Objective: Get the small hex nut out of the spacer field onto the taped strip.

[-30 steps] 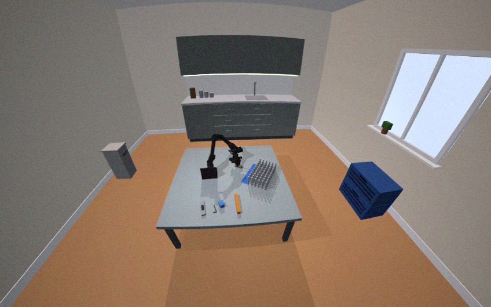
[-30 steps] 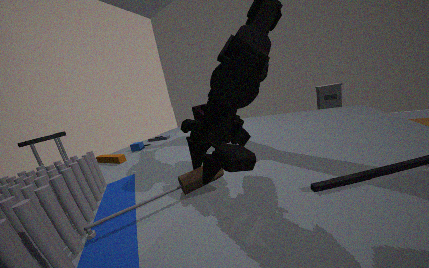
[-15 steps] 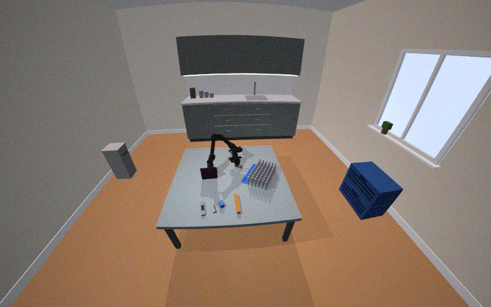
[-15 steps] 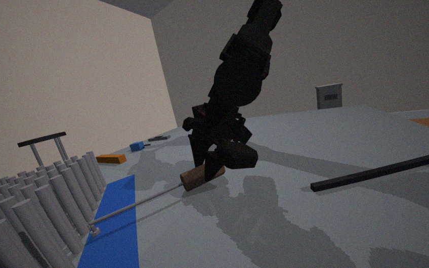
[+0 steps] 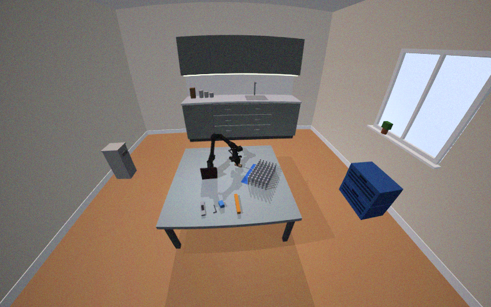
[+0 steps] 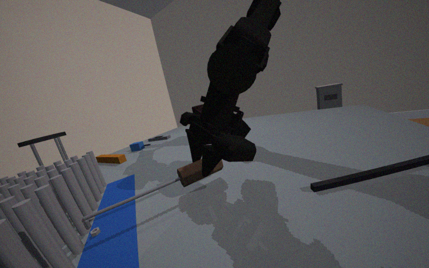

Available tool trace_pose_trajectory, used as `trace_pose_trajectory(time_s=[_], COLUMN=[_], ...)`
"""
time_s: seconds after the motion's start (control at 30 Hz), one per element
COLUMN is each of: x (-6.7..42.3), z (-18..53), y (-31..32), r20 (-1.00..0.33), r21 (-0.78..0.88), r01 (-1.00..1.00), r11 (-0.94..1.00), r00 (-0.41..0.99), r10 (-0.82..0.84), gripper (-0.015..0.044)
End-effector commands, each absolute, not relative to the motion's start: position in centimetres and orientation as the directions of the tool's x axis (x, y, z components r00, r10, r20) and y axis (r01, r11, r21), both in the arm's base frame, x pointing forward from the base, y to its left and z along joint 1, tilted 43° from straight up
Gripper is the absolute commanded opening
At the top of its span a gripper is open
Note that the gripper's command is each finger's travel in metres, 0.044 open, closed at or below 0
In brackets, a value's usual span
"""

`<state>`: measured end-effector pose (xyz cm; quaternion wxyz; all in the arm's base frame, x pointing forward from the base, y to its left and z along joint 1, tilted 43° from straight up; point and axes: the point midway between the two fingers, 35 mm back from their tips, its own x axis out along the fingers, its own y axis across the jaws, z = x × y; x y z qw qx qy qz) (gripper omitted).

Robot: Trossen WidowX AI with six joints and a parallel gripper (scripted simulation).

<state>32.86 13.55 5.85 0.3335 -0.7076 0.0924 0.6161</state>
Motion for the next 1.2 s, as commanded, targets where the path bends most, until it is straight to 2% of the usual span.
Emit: trace_pose_trajectory(time_s=[0.0, 0.33, 1.07, 1.17], x=[32.4, 29.3, 30.0, 30.2], z=[6.5, 8.2, 17.2, 16.1], y=[13.5, 14.2, 5.6, 6.4], r20=[-0.931, -0.932, -0.933, -0.936], r21=[-0.363, -0.362, -0.359, -0.352], r01=[-0.538, -0.542, -0.538, -0.548], r11=[-0.761, -0.759, -0.763, -0.759], r00=[0.229, 0.226, 0.229, 0.219], r10=[0.283, 0.284, 0.278, 0.275], gripper=[0.0000, 0.0000, 0.0000, 0.0000])
